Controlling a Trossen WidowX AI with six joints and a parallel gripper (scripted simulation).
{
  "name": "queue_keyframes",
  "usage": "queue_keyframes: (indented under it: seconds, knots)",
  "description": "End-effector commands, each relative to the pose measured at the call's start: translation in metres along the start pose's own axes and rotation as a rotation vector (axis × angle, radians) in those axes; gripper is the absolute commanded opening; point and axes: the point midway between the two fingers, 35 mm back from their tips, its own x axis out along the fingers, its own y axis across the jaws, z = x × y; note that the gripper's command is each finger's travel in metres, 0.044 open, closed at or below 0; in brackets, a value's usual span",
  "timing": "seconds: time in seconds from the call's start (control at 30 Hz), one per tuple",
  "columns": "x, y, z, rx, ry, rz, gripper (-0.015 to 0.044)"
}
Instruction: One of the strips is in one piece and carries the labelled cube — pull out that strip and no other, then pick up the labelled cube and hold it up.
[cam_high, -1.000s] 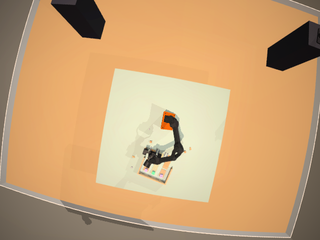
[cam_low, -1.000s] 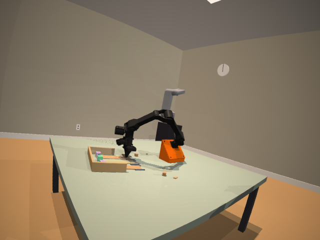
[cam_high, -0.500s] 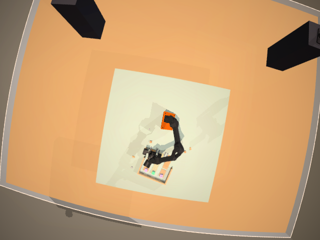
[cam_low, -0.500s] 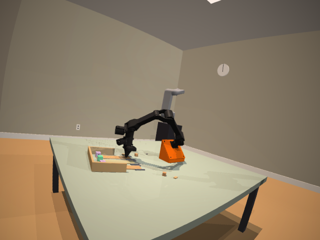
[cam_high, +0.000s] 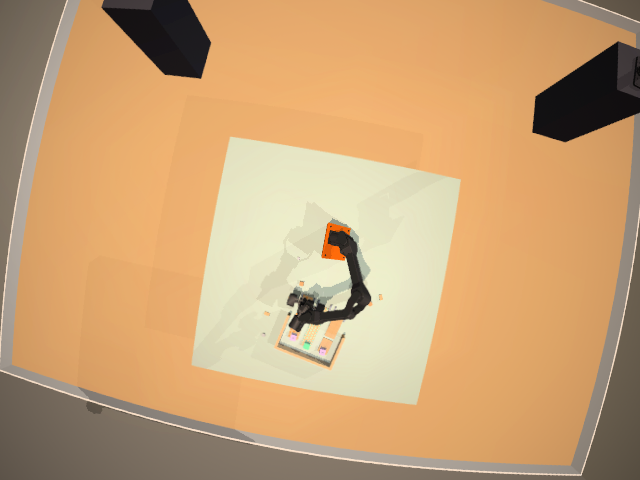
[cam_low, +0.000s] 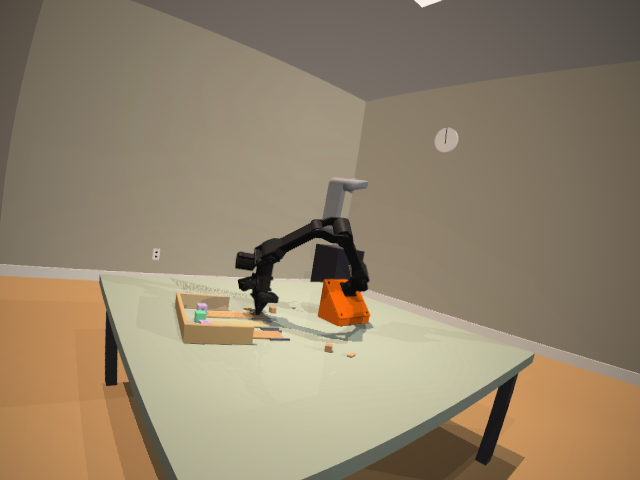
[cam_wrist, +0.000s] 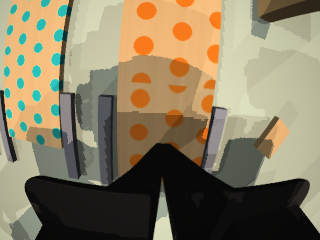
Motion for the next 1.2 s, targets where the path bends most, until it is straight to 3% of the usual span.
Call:
queue_keyframes:
  seconds: [0.0,1.17]
  knots:
    - [0.005,0.000,-0.013,0.003,0.019,0.003,0.0000]
    - [0.006,0.001,-0.065,0.006,0.021,0.003,0.0000]
